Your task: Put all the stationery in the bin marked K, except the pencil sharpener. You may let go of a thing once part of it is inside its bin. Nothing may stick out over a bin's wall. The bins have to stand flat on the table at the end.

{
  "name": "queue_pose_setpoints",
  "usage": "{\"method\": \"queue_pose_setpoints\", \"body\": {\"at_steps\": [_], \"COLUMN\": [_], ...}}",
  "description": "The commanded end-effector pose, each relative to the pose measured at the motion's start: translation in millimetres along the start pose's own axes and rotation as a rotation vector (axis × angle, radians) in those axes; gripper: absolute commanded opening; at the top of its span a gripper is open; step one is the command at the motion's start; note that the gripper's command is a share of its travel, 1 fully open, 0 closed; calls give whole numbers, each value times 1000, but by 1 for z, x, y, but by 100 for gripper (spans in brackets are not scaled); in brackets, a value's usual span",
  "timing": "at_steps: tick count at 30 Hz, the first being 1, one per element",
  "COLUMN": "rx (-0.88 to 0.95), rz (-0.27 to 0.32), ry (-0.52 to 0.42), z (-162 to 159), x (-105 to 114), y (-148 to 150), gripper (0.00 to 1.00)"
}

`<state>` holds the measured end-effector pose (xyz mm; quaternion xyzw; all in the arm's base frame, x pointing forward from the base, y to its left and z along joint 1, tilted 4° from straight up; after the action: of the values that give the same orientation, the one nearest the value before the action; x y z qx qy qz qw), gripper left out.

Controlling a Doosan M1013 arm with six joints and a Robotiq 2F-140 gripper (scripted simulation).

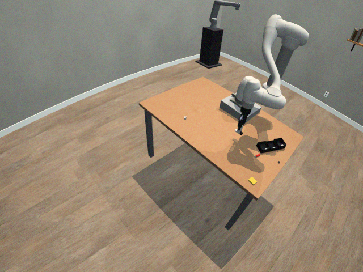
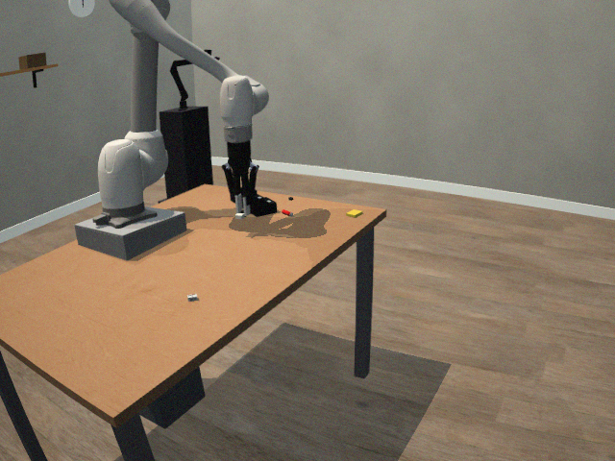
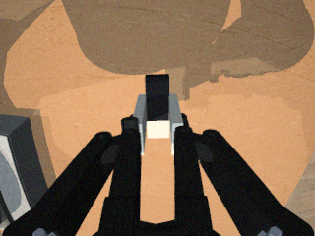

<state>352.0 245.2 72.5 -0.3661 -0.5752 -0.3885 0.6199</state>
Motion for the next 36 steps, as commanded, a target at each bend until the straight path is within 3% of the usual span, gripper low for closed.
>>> {"method": "queue_pose_setpoints", "body": {"at_steps": [1,16,36], "rx": [1,1,1], "rz": [-2,-2,-2], "ry": [-2,-2,-2], "z": [9,94,186], "x": [2,2,2], "y": [-2,-30,-59], "gripper": [20,20,20]}}
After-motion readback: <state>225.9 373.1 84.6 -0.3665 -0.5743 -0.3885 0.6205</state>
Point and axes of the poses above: the point where the finger pads meet when closed, its own x axis back along the fingers, its own y axis across the jaws, z = x × y, the point moved 4 cm from there along x, back along the fingers, and after that the axes turned 15 degrees about x, right-handed, at the moved point
